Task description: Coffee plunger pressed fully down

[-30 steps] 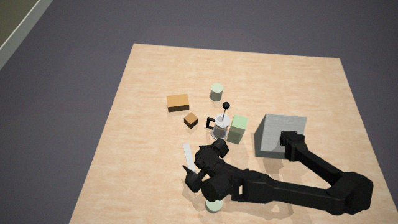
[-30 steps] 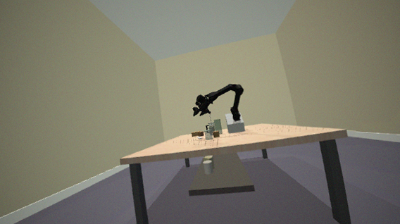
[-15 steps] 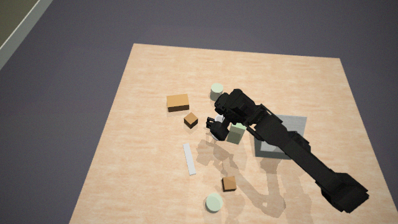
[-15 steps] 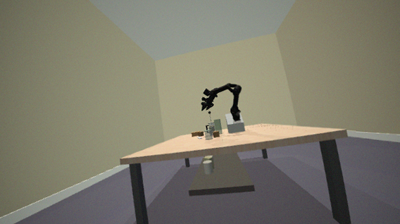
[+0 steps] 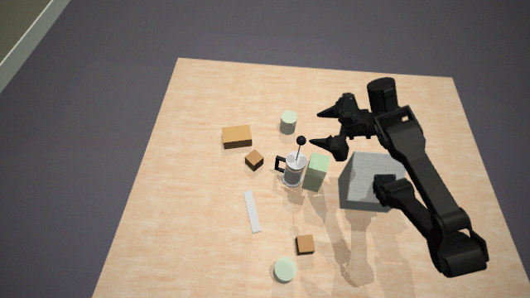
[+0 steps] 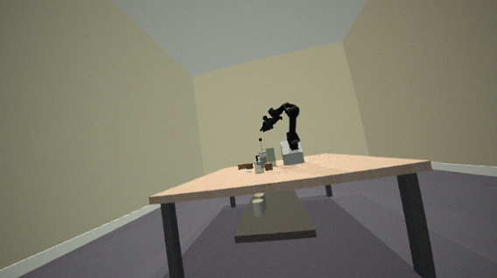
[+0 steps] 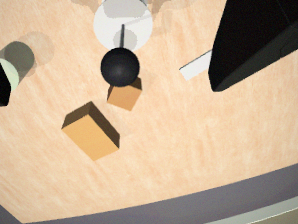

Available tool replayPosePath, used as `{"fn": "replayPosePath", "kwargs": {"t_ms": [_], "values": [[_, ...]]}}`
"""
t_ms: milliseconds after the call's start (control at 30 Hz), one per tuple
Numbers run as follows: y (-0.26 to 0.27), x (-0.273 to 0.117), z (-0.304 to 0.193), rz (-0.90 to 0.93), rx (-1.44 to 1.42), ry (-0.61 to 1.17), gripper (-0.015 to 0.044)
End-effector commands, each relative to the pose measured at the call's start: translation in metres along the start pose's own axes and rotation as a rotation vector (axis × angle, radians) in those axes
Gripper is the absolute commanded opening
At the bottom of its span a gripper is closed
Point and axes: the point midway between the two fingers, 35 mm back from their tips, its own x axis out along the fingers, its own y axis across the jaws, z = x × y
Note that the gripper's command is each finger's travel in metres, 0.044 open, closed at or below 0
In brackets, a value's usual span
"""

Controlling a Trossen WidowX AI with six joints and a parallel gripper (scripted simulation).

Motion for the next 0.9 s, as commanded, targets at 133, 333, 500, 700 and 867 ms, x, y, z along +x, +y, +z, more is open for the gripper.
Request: {"fn": "replayPosePath", "kwargs": {"t_ms": [133,333,500,700,867], "values": [[0.000,0.023,-0.046,0.015,-0.004,-0.010,0.0440],[0.000,0.025,-0.046,0.016,-0.005,-0.009,0.0440],[0.000,0.032,-0.046,0.015,-0.005,-0.007,0.0440],[-0.001,0.042,-0.046,0.014,-0.006,-0.006,0.0440],[0.000,0.050,-0.046,0.015,-0.007,-0.007,0.0440]]}}
